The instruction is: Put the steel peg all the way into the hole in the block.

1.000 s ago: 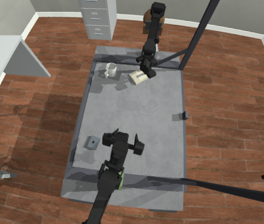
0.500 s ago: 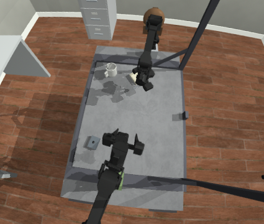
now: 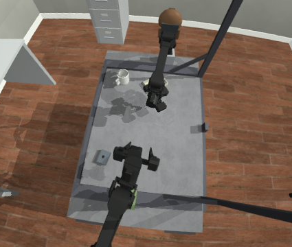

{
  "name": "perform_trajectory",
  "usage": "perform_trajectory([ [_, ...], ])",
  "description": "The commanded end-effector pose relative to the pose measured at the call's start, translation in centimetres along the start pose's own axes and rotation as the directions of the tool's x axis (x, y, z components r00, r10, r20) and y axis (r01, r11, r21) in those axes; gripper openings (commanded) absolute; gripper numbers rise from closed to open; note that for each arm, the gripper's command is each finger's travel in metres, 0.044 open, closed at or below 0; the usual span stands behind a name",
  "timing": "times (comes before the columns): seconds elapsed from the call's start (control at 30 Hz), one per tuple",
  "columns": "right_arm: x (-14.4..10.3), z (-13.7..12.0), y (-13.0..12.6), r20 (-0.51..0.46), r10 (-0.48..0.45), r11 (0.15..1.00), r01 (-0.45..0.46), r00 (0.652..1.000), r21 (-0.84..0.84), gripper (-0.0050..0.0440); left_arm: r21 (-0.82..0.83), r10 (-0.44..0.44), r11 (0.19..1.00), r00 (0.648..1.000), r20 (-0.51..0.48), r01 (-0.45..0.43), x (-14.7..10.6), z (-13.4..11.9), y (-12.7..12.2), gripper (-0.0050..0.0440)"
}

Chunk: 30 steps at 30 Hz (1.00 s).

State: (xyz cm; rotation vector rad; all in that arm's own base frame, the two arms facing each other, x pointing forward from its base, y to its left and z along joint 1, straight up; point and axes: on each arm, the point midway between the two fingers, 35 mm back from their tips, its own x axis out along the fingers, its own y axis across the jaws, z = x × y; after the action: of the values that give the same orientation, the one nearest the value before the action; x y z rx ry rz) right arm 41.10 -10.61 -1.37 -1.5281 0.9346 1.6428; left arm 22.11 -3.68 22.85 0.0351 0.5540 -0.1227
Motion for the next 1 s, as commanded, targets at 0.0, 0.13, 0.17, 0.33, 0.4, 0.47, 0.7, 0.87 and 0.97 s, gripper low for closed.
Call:
perform_trajectory([
  [0.0,-1.8,-2.2,-2.0,-0.017,-0.018,1.0,0.018,1.0,-0.001,-0.005,-0.002,0.001,1.0,1.0,0.01,-0.001,-0.2,0.3,0.0,0.044],
  [0.13,-1.7,-3.1,-3.0,-0.012,-0.012,1.0,0.012,1.0,-0.001,-0.005,-0.002,0.001,1.0,1.0,0.01,-0.001,-0.2,0.3,0.0,0.044],
  [0.17,-1.7,-3.4,-3.2,-0.012,-0.013,1.0,0.013,1.0,-0.001,-0.005,-0.002,0.001,1.0,1.0,0.01,-0.001,-0.2,0.3,0.0,0.044],
  [0.33,-2.1,-4.3,-4.2,-0.025,-0.026,1.0,0.026,0.999,0.002,-0.005,-0.002,0.001,1.0,1.0,0.01,-0.001,-0.2,0.3,0.0,0.044],
  [0.4,-2.7,-4.8,-4.7,-0.042,-0.043,0.999,0.043,0.998,0.002,-0.005,-0.002,0.001,1.0,1.0,0.01,-0.001,-0.2,0.3,0.0,0.044],
  [0.47,-3.2,-5.6,-5.4,-0.061,-0.062,0.998,0.063,0.996,0.002,-0.005,-0.002,0.001,1.0,1.0,0.01,-0.001,-0.2,0.3,0.0,0.044],
  [0.7,-3.2,-5.7,-5.6,-0.063,-0.064,0.998,0.064,0.996,0.002,-0.005,-0.002,0.001,1.0,1.0,0.01,-0.001,-0.2,0.3,0.0,0.044],
  [0.87,-3.7,-5.7,-5.6,-0.069,-0.071,0.997,0.071,0.995,0.002,-0.005,-0.002,0.001,1.0,1.0,0.01,-0.001,-0.2,0.3,0.0,0.044],
  [0.97,-4.2,-5.7,-5.6,-0.076,-0.078,0.997,0.078,0.994,0.001,-0.005,-0.002,0.001,1.0,1.0,0.01,-0.001,-0.2,0.3,0.0,0.044],
])
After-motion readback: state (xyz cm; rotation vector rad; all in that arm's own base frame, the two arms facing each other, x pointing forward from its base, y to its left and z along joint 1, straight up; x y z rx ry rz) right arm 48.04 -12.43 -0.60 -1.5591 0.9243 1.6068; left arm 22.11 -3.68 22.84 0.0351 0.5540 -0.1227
